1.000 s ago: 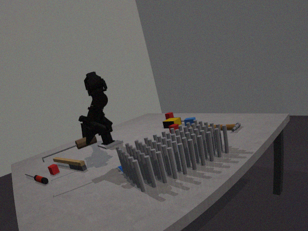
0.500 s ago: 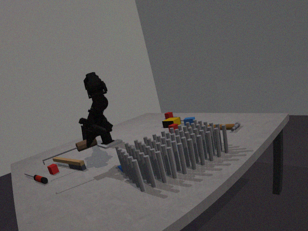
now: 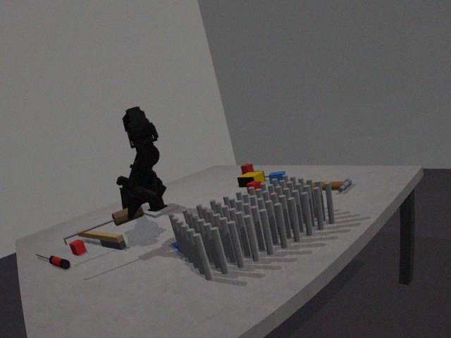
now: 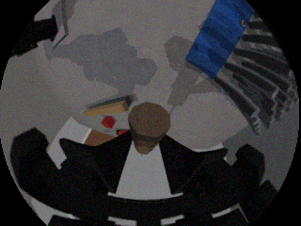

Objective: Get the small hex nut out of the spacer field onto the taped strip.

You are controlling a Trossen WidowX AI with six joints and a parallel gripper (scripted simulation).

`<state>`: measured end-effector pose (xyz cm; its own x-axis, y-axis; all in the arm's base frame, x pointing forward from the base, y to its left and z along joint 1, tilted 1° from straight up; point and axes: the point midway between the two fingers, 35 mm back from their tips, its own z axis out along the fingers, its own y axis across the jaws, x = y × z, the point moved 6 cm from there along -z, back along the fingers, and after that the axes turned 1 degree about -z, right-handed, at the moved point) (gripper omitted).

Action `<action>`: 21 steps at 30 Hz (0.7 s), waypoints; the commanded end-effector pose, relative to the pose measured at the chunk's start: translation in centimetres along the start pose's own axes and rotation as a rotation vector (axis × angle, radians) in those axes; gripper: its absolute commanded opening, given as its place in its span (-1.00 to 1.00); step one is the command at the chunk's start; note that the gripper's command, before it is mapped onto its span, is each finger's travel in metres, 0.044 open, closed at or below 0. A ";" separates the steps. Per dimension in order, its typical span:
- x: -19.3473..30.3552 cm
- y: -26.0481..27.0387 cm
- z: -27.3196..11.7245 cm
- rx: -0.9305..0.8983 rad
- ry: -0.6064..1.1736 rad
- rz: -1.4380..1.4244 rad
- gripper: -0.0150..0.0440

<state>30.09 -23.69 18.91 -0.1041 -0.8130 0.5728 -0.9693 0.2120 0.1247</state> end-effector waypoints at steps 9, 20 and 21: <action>-0.4 -0.2 0.8 -0.002 0.007 0.002 -0.49; -0.9 -0.3 1.5 -0.002 0.007 0.002 -0.49; -1.0 -0.3 1.6 -0.002 0.007 0.002 -0.49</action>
<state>30.13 -23.76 17.25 -0.1054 -0.8127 0.5731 -0.9691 0.2131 0.1240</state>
